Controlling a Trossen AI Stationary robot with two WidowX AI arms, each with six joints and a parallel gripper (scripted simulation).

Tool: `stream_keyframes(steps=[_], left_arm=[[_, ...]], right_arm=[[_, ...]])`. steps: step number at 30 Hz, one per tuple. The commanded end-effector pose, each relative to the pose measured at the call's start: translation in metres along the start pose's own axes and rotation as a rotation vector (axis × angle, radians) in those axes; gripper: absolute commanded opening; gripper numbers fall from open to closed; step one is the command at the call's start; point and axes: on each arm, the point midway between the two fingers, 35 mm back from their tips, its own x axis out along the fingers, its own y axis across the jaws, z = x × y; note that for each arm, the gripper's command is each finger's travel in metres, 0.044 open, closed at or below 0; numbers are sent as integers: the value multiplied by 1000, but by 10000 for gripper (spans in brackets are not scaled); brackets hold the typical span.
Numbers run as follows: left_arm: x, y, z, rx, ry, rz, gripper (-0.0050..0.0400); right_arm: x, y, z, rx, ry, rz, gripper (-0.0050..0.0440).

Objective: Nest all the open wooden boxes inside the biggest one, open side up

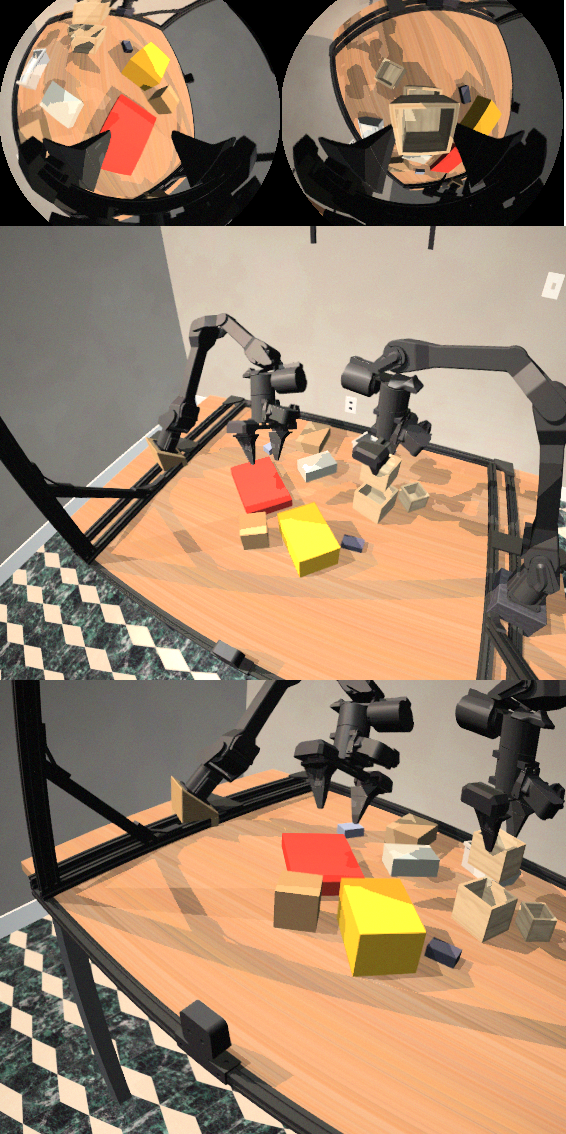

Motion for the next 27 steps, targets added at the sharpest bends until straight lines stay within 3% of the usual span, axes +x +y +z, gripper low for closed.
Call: stream_keyframes(steps=[1,3,11,18,20,24,27], left_arm=[[-3,14,6,21,-101,-13,400],[-3,14,6,21,-101,-13,400],[-20,51,22,116,-371,26,400],[-48,85,29,255,-595,158,400],[-48,85,29,255,-595,158,400],[-66,101,28,349,-696,260,400],[-72,106,28,384,-726,299,400]], right_arm=[[1,0,0,5,-4,-2,0],[1,0,0,5,-4,-2,0],[1,0,0,5,-4,-2,0],[1,0,0,5,-4,-2,0],[1,0,0,5,-4,-2,0],[1,0,0,5,-4,-2,0],[1,0,0,5,-4,-2,0]])
